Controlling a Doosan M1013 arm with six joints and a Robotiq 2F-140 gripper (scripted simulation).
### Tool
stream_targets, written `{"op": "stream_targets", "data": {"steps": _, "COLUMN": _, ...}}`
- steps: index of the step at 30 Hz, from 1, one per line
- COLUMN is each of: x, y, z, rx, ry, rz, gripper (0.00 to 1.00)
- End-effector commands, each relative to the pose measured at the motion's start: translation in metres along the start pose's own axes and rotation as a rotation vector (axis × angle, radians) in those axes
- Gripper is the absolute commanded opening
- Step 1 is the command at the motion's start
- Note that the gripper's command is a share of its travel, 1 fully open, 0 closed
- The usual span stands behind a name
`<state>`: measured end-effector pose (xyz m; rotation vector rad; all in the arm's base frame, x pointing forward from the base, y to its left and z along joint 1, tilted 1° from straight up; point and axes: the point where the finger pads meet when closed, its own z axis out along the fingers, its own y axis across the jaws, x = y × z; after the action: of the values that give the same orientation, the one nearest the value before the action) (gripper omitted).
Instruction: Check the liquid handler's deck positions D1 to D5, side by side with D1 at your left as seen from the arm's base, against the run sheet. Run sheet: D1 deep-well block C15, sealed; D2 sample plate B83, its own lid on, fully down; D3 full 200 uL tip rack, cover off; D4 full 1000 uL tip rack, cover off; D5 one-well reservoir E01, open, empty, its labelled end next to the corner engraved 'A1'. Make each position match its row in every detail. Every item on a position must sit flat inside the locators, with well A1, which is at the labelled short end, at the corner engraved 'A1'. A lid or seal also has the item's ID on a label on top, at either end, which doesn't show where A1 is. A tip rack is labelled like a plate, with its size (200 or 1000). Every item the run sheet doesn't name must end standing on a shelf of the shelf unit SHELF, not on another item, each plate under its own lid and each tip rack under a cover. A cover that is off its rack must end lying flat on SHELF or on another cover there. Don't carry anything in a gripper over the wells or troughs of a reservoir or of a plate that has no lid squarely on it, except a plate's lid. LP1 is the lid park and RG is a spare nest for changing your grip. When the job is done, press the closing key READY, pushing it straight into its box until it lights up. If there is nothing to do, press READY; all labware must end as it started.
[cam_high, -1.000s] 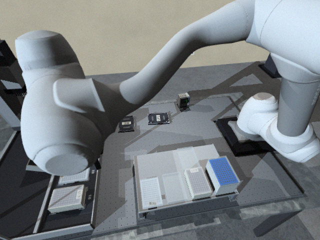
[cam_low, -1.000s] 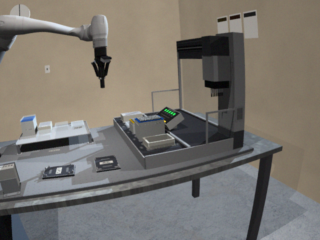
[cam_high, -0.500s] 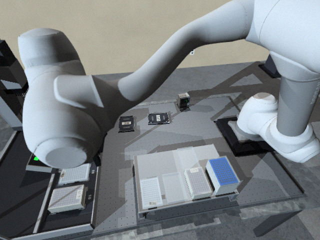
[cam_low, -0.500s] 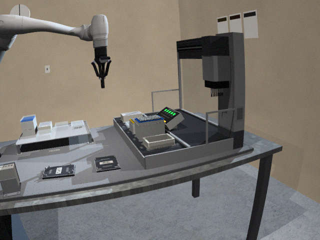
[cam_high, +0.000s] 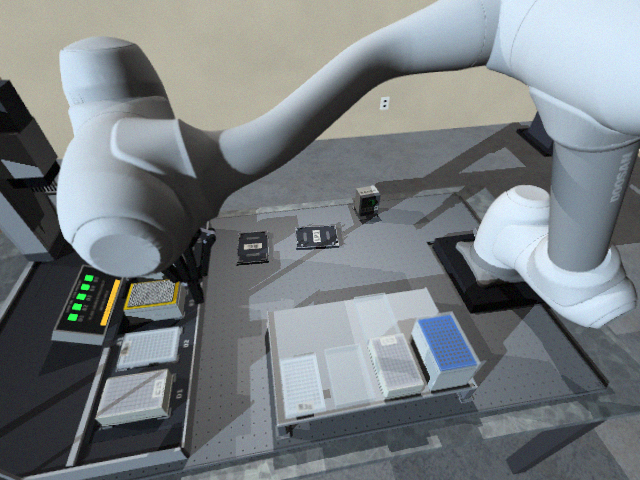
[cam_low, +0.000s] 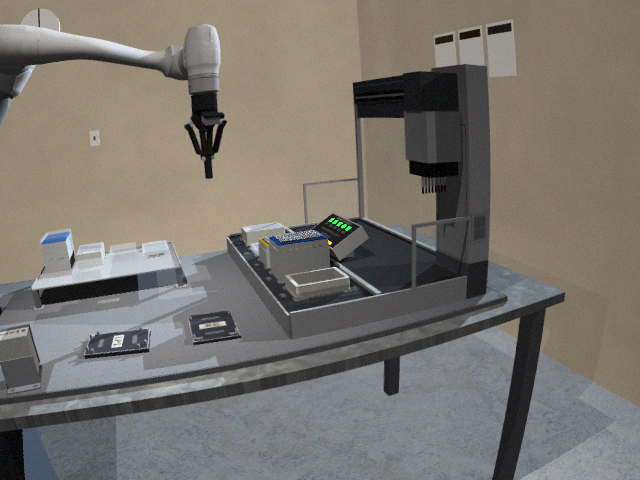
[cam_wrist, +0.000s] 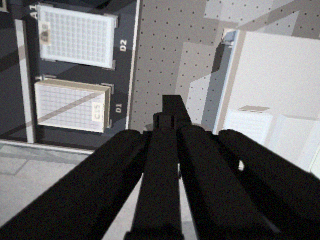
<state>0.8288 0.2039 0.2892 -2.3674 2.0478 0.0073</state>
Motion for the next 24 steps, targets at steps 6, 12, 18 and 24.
{"op": "stream_targets", "data": {"steps": 6, "x": 0.026, "y": 0.003, "z": -0.001, "rx": 0.002, "ry": -0.001, "rz": 0.001, "gripper": 0.10}}
{"op": "stream_targets", "data": {"steps": 12, "x": 0.046, "y": 0.005, "z": -0.001, "rx": 0.002, "ry": -0.001, "rz": 0.001, "gripper": 0.10}}
{"op": "stream_targets", "data": {"steps": 18, "x": 0.076, "y": 0.009, "z": -0.001, "rx": 0.002, "ry": -0.001, "rz": 0.001, "gripper": 0.10}}
{"op": "stream_targets", "data": {"steps": 24, "x": 0.106, "y": 0.012, "z": -0.001, "rx": 0.002, "ry": -0.001, "rz": 0.001, "gripper": 0.10}}
